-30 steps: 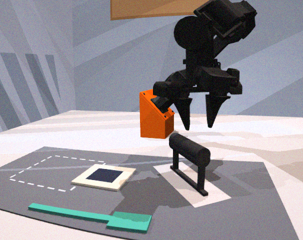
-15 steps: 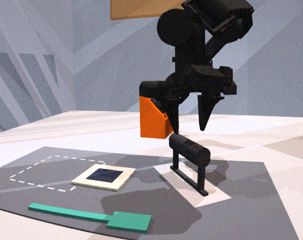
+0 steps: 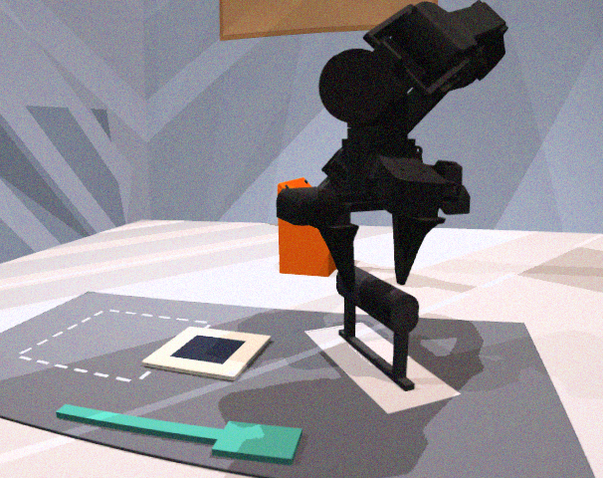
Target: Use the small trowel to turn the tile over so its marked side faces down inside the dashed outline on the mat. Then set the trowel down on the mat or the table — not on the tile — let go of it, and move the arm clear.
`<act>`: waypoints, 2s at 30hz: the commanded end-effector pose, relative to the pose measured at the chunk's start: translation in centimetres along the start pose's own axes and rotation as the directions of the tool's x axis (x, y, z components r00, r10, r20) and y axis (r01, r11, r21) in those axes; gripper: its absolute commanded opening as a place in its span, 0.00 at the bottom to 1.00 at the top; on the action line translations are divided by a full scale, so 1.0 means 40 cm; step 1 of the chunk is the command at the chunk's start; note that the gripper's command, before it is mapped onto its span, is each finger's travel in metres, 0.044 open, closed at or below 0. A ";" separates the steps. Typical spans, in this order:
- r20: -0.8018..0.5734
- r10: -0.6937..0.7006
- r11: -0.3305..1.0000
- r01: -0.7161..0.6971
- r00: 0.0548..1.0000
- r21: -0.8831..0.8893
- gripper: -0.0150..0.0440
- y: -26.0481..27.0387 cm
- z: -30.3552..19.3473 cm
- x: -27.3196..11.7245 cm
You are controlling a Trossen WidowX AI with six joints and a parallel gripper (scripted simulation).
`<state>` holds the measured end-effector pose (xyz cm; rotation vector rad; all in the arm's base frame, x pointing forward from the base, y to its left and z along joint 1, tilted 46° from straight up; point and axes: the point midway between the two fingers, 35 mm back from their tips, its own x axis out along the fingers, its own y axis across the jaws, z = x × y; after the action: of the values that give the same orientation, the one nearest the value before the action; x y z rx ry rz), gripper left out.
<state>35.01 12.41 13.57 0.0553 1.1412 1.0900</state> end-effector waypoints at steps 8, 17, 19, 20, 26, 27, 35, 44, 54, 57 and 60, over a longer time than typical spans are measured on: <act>-0.004 0.003 1.000 -0.003 1.000 0.007 0.67 0.002 -0.004 0.040; -0.004 0.003 1.000 -0.003 1.000 0.007 0.47 0.002 -0.004 0.040; -0.004 0.003 1.000 -0.003 1.000 0.007 0.47 0.002 -0.004 0.040; -0.004 0.003 1.000 -0.003 1.000 0.007 0.47 0.002 -0.004 0.040; -0.004 0.003 1.000 -0.003 1.000 0.007 0.47 0.002 -0.004 0.040; -0.004 0.003 1.000 -0.003 1.000 0.007 0.47 0.002 -0.004 0.040; -0.004 0.003 1.000 -0.003 1.000 0.002 0.47 0.002 -0.004 0.040; -0.004 0.003 0.971 -0.004 1.000 -0.239 0.47 0.002 -0.004 0.040; -0.004 0.003 0.860 -0.005 1.000 -0.510 0.47 0.002 -0.004 0.040; -0.004 0.003 0.837 -0.005 1.000 -0.547 0.47 0.002 -0.004 0.040; -0.004 0.003 0.837 -0.005 1.000 -0.547 0.47 0.002 -0.004 0.040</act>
<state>34.84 13.39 12.49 -0.3618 0.8208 1.3651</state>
